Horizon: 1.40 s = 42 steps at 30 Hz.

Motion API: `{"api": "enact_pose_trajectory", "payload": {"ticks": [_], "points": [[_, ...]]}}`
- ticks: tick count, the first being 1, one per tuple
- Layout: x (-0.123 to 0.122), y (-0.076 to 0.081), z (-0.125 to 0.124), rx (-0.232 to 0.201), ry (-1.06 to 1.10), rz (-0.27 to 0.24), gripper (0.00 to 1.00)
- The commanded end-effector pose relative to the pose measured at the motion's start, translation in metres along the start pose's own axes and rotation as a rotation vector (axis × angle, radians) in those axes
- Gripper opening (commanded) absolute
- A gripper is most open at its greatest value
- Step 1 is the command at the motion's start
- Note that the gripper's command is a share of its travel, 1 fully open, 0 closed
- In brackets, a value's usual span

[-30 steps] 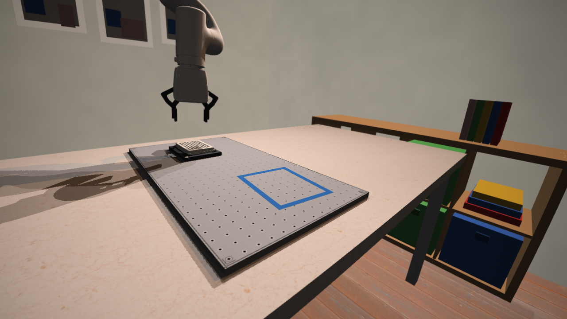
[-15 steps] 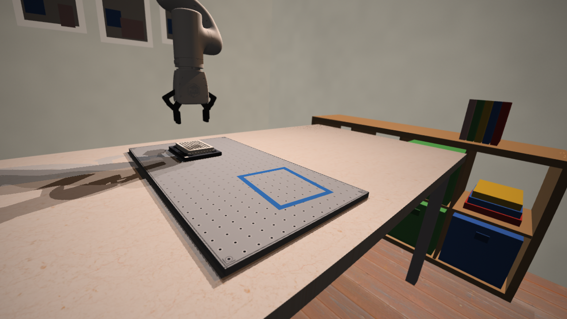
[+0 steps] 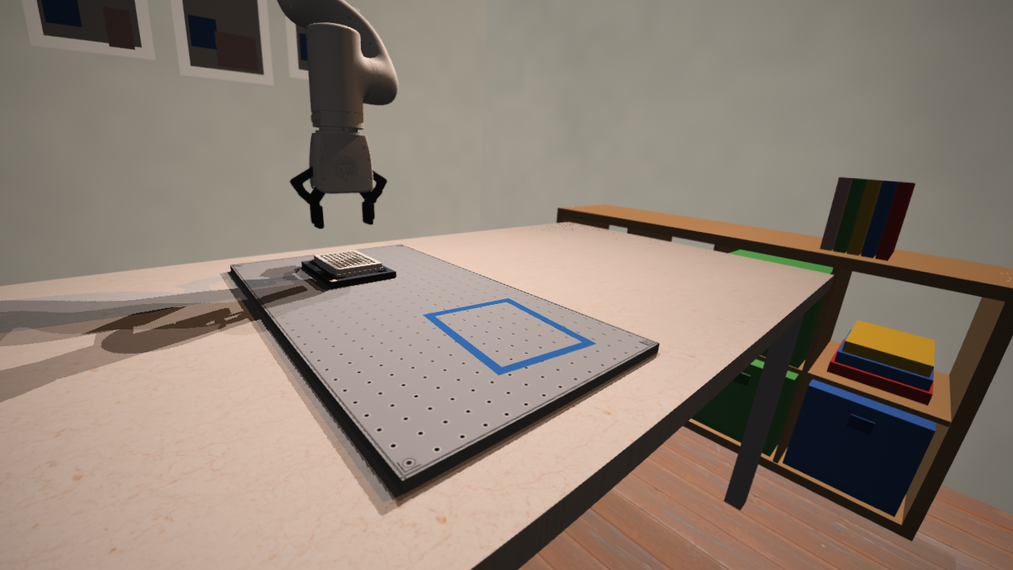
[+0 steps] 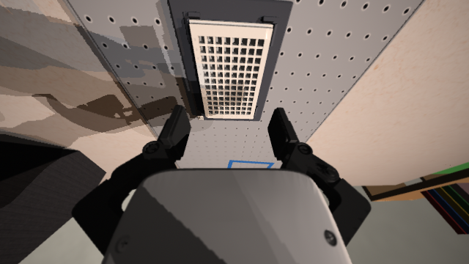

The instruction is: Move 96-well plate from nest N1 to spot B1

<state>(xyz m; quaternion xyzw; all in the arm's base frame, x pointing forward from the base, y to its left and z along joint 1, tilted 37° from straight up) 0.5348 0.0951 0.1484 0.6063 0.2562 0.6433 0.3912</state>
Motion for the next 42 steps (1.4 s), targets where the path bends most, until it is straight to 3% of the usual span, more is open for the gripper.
{"api": "enact_pose_trajectory", "payload": {"ticks": [1, 31, 42], "points": [[0.0, -0.006, 0.001, -0.002, 0.0, 0.0, 1.0], [0.0, -0.049, 0.001, -0.002, 0.0, 0.0, 1.0], [0.0, -0.049, 0.001, -0.002, 0.0, 0.0, 1.0]]}}
Point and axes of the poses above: the point where the finger pads meet when closed, its own y axis back along the fingers, its own z axis across the jaws, x = y × z, the point moved 8 cm from there along y, back along the fingers, and after that the axes turned 1 degree about -y, right-handed, at the moved point
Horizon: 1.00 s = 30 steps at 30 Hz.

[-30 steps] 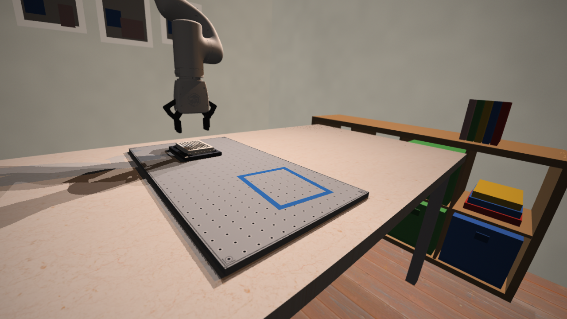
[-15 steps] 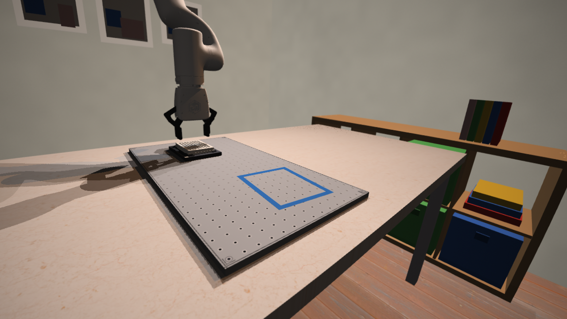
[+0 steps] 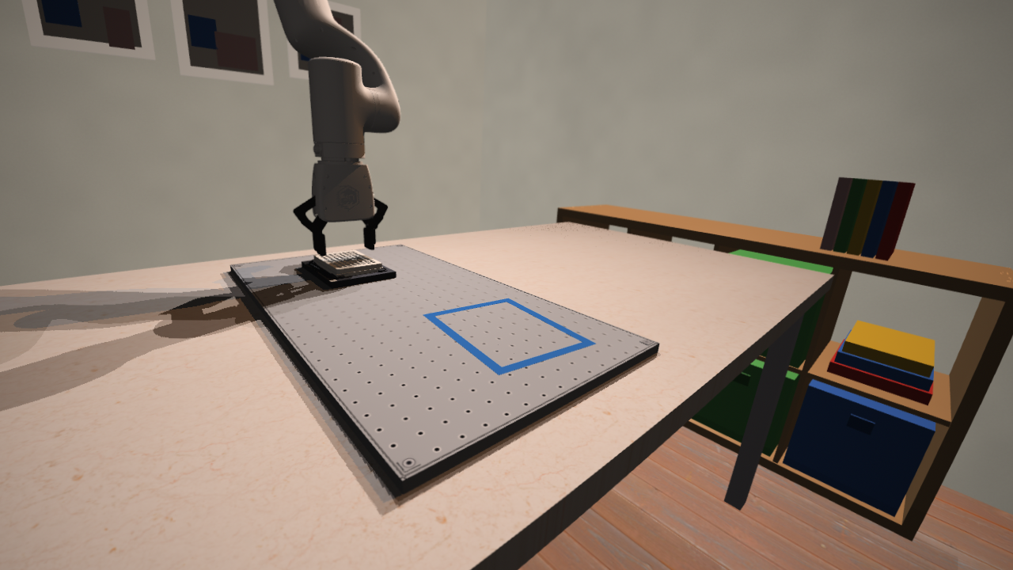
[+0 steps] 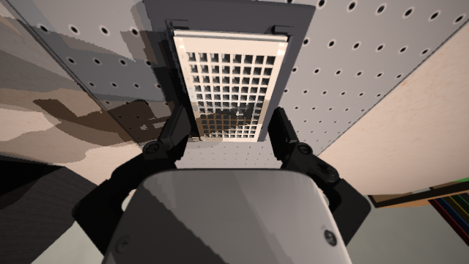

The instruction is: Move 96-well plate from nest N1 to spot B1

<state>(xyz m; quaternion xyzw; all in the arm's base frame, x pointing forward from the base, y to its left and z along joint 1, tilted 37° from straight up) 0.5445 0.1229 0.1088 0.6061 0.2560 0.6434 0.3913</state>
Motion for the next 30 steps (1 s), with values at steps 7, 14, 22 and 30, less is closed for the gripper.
{"api": "enact_pose_trajectory", "payload": {"ticks": [7, 14, 22, 30], "points": [[0.0, -0.003, 0.001, -0.001, 0.0, 0.0, 1.0], [0.0, -0.006, 0.001, -0.001, 0.0, 0.0, 1.0], [0.0, -0.012, 0.001, -0.001, 0.0, 0.0, 1.0], [0.0, -0.016, 0.001, -0.001, 0.0, 0.0, 1.0]]}}
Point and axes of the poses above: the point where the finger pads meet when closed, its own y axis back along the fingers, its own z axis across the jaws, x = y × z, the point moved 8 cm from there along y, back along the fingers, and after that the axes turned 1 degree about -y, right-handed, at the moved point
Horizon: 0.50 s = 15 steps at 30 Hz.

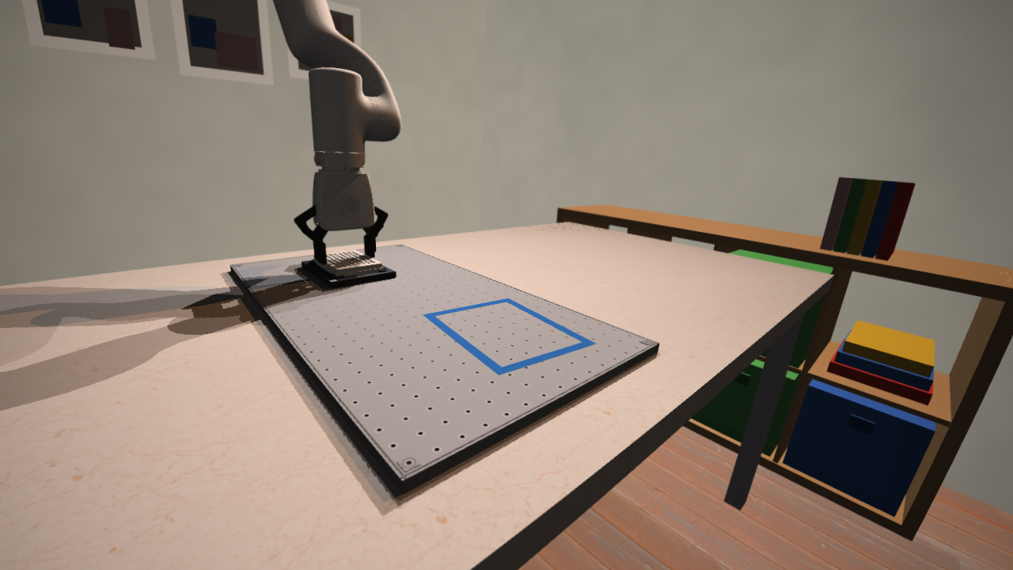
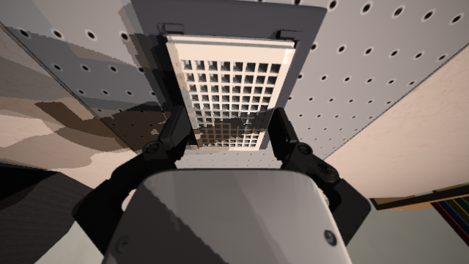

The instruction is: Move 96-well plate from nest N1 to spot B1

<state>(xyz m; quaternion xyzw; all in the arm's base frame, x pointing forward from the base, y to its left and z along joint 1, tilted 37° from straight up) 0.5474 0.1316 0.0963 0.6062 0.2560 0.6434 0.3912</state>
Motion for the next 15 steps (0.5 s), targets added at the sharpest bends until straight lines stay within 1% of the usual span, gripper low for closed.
{"api": "enact_pose_trajectory", "payload": {"ticks": [1, 6, 15], "points": [[0.0001, -0.0008, 0.0007, -0.001, 0.0, 0.0, 1.0], [0.0001, -0.0041, 0.0007, -0.001, 0.0, 0.0, 1.0], [0.0001, -0.0041, 0.0007, -0.001, 0.0, 0.0, 1.0]]}}
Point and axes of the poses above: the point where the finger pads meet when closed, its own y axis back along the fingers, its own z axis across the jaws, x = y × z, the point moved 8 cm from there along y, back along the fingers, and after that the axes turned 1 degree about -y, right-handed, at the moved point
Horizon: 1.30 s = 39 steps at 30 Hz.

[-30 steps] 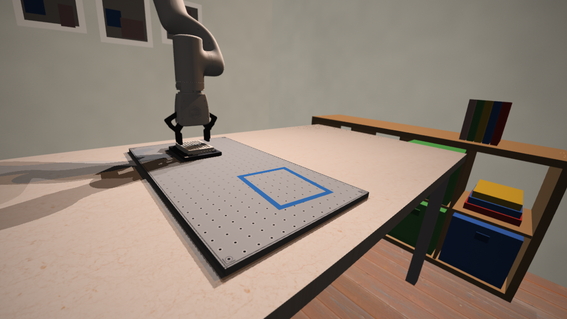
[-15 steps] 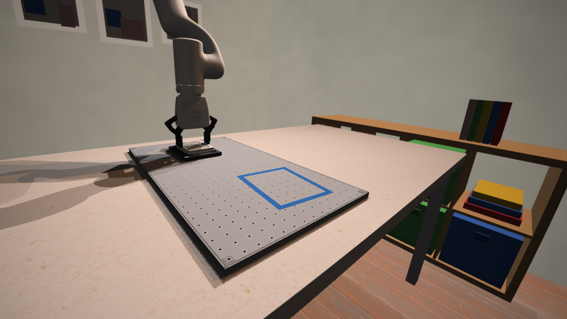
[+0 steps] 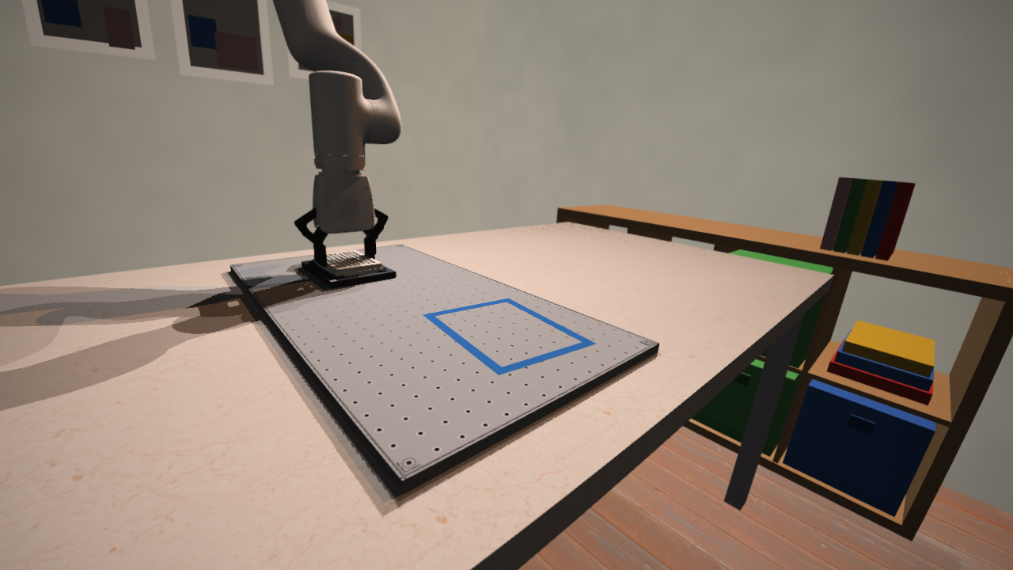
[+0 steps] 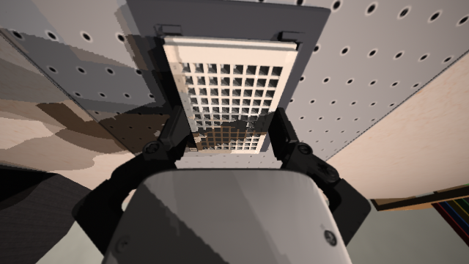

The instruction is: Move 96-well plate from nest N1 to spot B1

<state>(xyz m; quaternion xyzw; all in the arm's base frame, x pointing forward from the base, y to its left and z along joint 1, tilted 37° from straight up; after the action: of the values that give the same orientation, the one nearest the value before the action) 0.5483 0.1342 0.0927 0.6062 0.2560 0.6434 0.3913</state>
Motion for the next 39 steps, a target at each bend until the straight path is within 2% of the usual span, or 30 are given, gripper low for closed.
{"api": "enact_pose_trajectory", "payload": {"ticks": [1, 8, 9, 39], "points": [[0.0001, 0.0005, 0.0006, -0.001, 0.0, 0.0, 1.0], [0.0001, 0.0005, 0.0006, -0.001, 0.0, 0.0, 1.0], [0.0001, 0.0011, 0.0006, -0.001, 0.0, 0.0, 0.0], [0.0001, 0.001, 0.0006, -0.001, 0.0, 0.0, 0.0]]}}
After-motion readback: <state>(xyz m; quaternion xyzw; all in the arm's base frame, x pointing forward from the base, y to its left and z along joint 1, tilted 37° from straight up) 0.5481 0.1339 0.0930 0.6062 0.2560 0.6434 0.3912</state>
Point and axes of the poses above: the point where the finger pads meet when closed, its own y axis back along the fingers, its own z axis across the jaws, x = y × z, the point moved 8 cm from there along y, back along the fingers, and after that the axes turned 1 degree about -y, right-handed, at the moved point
